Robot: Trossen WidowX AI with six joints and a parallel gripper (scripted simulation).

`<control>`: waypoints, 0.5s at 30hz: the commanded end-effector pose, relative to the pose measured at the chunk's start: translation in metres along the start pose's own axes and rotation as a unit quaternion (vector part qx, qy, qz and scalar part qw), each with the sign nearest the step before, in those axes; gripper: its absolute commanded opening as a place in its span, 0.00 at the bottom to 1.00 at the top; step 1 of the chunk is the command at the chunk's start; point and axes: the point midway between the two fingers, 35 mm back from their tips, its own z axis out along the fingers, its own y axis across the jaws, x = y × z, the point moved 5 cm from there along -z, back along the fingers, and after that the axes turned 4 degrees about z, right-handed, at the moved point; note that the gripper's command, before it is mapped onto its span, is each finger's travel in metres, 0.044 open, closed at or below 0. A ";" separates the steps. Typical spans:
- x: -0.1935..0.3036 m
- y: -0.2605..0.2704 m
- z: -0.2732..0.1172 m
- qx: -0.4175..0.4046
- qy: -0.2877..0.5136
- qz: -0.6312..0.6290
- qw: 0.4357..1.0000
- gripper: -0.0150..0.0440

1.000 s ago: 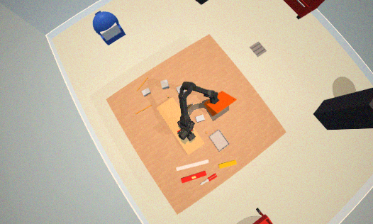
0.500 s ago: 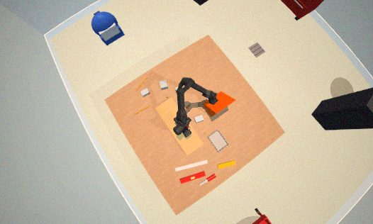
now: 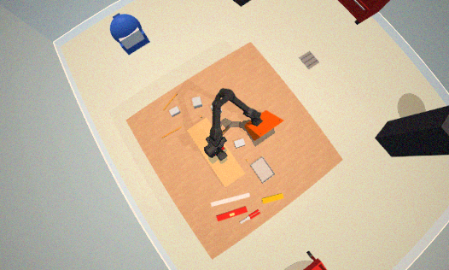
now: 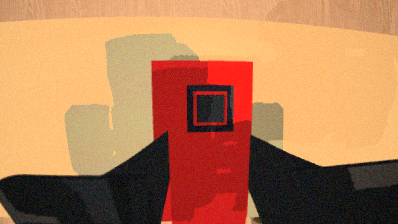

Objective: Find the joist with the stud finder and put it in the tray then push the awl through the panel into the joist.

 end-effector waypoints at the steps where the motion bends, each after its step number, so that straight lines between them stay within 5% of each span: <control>1: -0.001 -0.014 0.001 0.004 0.000 0.003 1.000 0.25; 15: -0.003 -0.051 0.000 0.005 0.000 0.003 1.000 0.25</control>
